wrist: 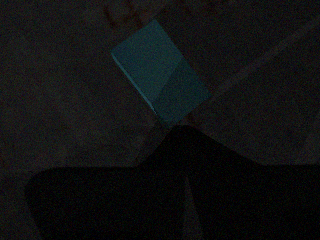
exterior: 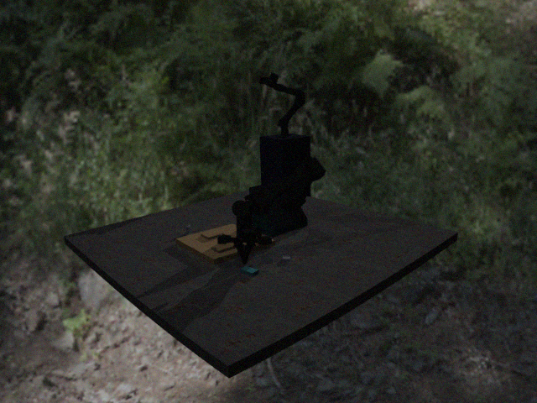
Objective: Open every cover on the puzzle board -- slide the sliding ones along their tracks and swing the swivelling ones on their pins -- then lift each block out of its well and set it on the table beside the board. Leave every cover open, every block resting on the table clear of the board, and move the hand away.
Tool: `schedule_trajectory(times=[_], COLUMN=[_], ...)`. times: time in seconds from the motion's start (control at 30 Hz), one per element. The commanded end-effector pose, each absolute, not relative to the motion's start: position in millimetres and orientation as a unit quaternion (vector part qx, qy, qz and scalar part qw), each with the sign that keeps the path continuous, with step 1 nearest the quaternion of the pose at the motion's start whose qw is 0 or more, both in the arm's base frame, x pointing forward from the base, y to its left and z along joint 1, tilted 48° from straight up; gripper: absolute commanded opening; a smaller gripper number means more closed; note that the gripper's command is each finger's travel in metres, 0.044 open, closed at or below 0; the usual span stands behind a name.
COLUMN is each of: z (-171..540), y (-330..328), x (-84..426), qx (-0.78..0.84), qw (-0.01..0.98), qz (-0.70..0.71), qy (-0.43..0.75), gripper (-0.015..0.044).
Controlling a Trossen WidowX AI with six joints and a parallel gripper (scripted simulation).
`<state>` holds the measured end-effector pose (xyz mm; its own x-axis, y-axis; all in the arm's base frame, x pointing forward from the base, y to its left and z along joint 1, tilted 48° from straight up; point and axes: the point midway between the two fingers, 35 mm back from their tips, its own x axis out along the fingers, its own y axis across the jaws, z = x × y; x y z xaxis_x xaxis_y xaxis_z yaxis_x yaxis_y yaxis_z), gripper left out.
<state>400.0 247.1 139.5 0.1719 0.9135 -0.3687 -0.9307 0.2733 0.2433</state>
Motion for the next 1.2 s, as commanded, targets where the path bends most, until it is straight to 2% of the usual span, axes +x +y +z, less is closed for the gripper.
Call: schedule_trajectory(times=[0.0,0.57,1.17], z=[119,63,10], y=[228,159,85], x=[408,422,408], qx=[-0.007,0.038,0.094], qw=[0.773,0.783,0.758], qz=[0.579,0.498,0.417], qy=[0.261,0.371,0.492], gripper=[0.0000,0.0000,0.0000])
